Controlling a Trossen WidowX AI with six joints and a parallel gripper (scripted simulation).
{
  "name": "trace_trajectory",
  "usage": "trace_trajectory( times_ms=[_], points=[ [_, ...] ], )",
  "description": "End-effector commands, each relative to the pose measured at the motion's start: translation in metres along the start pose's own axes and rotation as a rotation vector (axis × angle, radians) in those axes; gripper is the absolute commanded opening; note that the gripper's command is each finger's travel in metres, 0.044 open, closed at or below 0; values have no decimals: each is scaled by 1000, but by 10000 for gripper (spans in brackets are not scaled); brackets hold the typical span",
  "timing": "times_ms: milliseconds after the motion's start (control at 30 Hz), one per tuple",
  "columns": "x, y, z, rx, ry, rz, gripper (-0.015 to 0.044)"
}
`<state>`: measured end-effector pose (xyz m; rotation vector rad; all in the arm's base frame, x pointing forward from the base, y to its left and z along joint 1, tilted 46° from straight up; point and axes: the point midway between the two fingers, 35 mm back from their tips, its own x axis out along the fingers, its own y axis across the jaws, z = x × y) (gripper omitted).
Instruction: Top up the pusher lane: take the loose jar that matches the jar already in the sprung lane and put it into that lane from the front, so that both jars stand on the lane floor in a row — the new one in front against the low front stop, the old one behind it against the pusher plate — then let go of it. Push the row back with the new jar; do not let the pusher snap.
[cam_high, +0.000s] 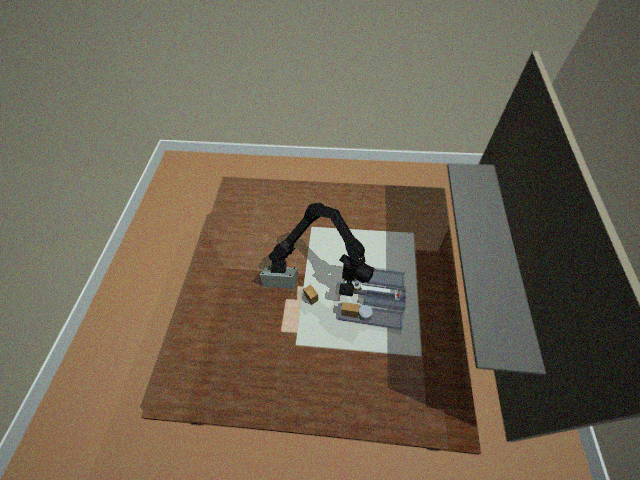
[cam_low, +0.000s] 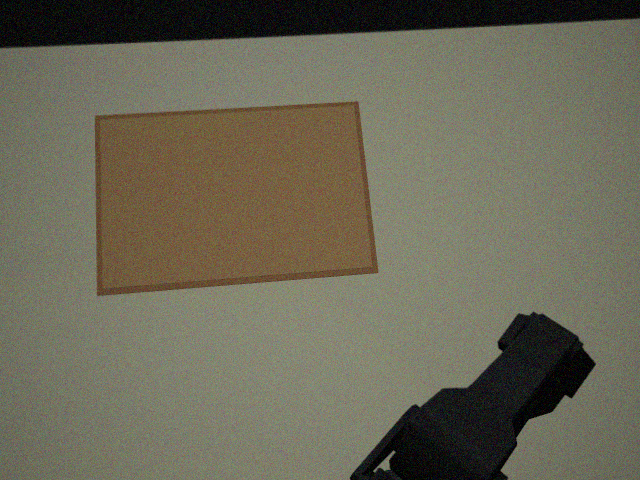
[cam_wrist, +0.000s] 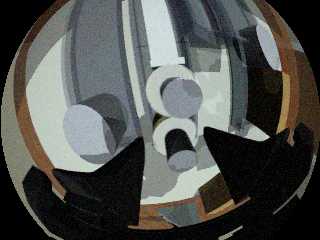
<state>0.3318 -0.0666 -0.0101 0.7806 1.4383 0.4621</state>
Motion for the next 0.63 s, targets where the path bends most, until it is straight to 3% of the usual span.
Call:
trace_trajectory(
  times_ms=[0,600],
  points=[
    [-13,-1,3,-11,-12,-9,280],
    [-15,-3,-35,-9,-11,-11,280]
  ],
)
